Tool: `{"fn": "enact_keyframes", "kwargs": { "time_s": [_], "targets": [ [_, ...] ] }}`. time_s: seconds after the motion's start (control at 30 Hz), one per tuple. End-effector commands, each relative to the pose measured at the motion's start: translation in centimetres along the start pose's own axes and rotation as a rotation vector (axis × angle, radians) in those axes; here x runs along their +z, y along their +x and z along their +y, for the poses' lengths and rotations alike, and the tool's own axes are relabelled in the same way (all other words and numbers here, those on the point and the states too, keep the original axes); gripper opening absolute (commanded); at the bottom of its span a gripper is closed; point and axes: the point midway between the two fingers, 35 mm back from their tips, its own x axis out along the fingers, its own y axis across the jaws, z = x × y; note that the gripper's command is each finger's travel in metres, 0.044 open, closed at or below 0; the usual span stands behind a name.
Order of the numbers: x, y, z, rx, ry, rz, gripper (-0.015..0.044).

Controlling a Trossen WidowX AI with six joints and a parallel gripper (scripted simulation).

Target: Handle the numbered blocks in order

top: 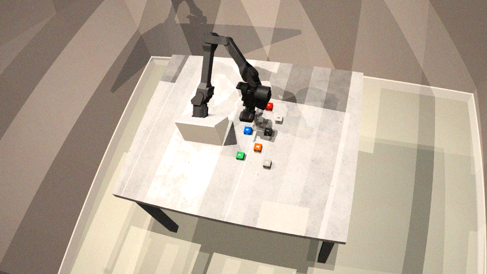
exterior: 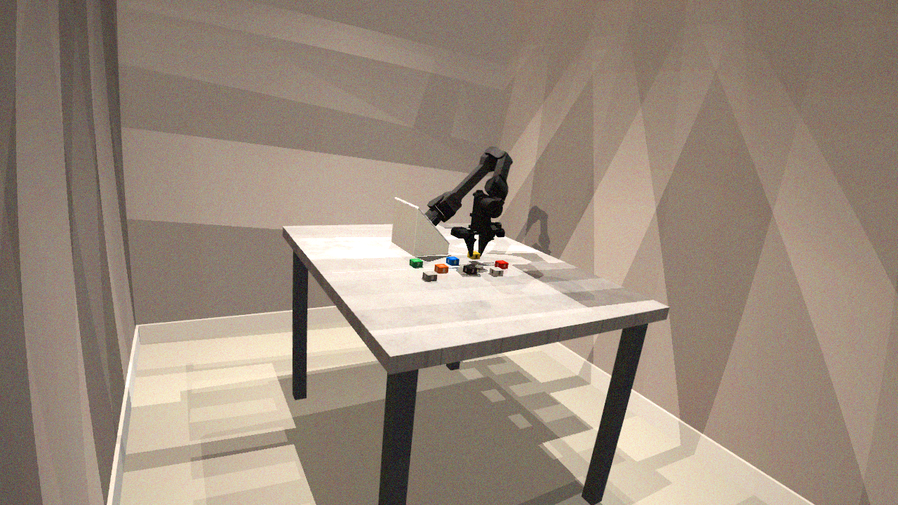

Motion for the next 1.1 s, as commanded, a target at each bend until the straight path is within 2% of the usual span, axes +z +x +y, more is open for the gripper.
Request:
{"fn": "enact_keyframes", "kwargs": {
  "time_s": [0.0,1.03,1.07],
  "targets": [
    [0.0,-0.1,0.0,0.0,-0.004,0.0,0.012],
    [0.0,1.4,0.0,0.001,-0.004,0.0,0.012],
    [0.0,1.4,0.0,0.001,-0.004,0.0,0.0146]
  ]
}}
